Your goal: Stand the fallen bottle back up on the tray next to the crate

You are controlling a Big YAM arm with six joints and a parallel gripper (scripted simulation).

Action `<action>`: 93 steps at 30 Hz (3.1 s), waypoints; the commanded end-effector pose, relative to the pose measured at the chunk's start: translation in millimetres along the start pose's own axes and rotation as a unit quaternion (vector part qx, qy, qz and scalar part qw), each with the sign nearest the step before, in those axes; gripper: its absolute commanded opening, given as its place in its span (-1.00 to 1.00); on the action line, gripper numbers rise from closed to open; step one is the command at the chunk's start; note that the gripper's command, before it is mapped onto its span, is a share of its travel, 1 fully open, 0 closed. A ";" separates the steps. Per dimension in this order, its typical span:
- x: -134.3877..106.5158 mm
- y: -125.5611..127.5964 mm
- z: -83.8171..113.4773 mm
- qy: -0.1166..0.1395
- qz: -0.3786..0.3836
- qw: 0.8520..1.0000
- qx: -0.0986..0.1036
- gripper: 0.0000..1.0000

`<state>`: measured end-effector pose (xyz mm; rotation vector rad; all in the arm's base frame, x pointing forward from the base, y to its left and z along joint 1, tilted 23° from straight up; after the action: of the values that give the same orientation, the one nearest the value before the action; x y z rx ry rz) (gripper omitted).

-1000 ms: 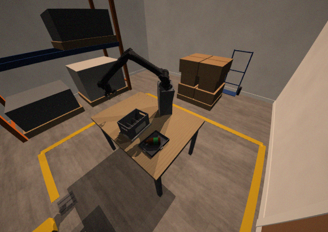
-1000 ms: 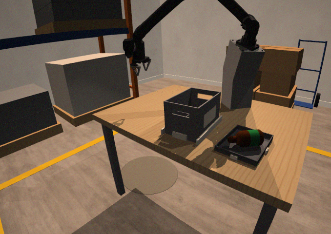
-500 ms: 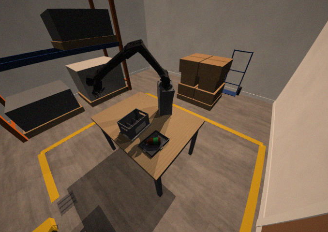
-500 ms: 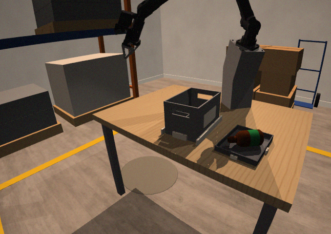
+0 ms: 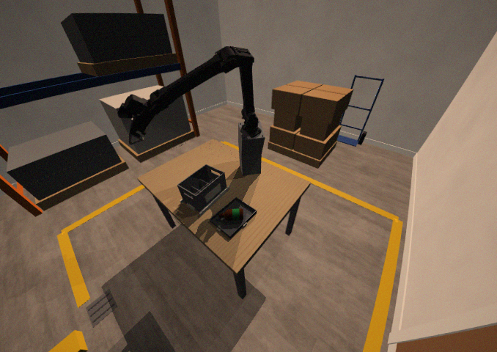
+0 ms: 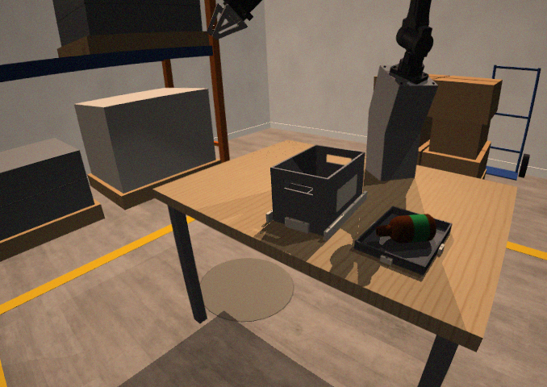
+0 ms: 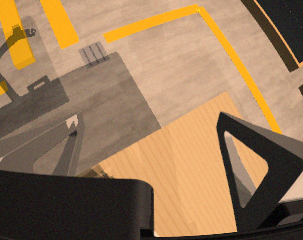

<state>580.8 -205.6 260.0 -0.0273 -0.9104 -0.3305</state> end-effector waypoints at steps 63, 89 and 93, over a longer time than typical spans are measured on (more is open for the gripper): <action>-363.0 349.9 35.1 0.405 -0.165 0.896 0.076 1.00; -361.6 350.7 38.0 0.403 -0.168 0.896 0.077 -1.00; -361.6 350.7 38.0 0.403 -0.168 0.896 0.077 -1.00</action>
<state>449.0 222.6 39.3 0.3903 -0.1053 -0.5389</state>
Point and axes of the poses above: the point where the finger pads meet when closed, its own z axis back along the fingers, its own y axis across the jaws, x = y × z, the point moved 9 cm from there along z, back along the fingers, and after that the axes turned 7 degrees about z, right-handed, at the moved point
